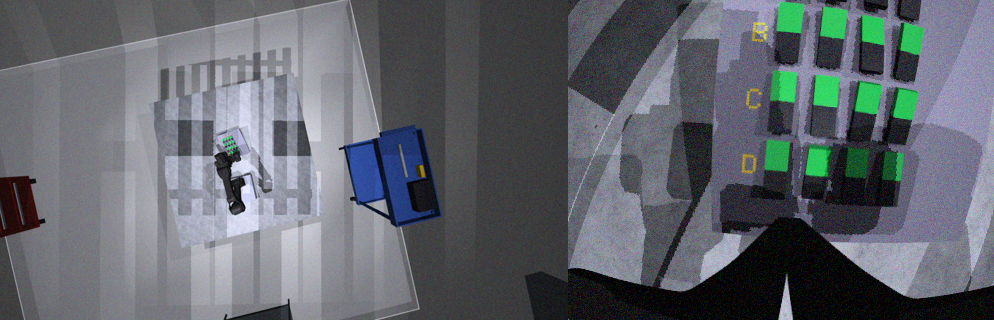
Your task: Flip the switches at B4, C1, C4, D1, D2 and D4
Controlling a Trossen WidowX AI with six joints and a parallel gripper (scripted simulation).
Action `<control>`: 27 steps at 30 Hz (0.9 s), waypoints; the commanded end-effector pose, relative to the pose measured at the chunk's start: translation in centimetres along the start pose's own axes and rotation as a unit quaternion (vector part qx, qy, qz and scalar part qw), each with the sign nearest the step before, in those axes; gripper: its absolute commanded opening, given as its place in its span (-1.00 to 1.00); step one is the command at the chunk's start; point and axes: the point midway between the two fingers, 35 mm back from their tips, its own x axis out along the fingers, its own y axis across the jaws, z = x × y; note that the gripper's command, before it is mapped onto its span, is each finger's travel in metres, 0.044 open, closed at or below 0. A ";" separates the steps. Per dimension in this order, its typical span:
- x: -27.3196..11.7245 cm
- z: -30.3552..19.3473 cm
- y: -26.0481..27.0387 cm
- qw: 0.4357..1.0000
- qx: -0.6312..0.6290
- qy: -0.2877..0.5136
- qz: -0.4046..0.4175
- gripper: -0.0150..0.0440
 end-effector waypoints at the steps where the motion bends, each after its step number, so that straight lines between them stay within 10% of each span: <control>1: 0.1 -0.9 0.7 1.000 0.005 0.002 -0.003 -0.49; 27: 4.7 -1.1 0.6 1.000 0.005 -0.011 -0.004 -0.49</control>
